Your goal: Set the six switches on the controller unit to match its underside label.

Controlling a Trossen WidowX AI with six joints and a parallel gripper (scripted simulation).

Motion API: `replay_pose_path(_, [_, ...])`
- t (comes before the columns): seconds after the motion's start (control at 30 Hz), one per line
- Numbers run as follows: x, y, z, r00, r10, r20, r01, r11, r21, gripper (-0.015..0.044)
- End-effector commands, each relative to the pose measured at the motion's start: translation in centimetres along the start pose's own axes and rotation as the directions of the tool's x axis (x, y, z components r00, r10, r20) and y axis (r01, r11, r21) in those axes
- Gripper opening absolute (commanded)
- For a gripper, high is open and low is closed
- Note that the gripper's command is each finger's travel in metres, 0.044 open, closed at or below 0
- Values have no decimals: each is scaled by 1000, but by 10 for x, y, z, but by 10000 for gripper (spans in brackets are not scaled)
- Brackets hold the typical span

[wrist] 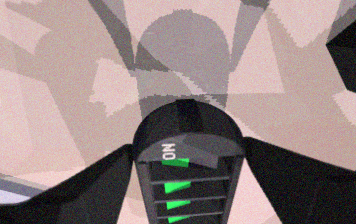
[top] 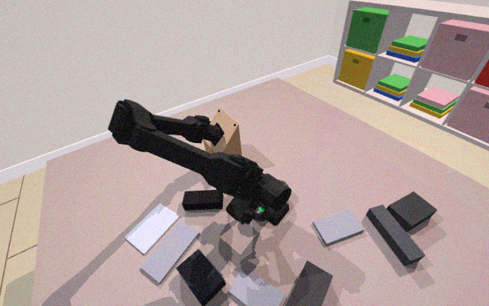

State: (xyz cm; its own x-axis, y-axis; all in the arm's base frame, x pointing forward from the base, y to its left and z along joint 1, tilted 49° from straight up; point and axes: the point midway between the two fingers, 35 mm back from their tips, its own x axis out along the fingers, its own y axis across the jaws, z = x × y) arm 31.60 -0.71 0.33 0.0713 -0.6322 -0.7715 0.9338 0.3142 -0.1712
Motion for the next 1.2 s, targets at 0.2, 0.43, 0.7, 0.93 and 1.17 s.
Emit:
replay_pose_path(0.2, [-9, 1, -6, 1000, 5, 17, -5, 1000, -3, 335])
replay_pose_path(0.43, [-14, 1, -10, 999, 5, 31, -5, 1000, -3, 335])
replay_pose_path(0.7, [-19, 1, -14, 999, 5, 47, -5, 1000, -3, 335])
replay_pose_path(0.93, [-23, 1, -18, 998, 6, 61, -5, 1000, -3, 335])
replay_pose_path(1.17, [-27, 1, -23, 997, 6, 75, -5, 1000, -3, 335])
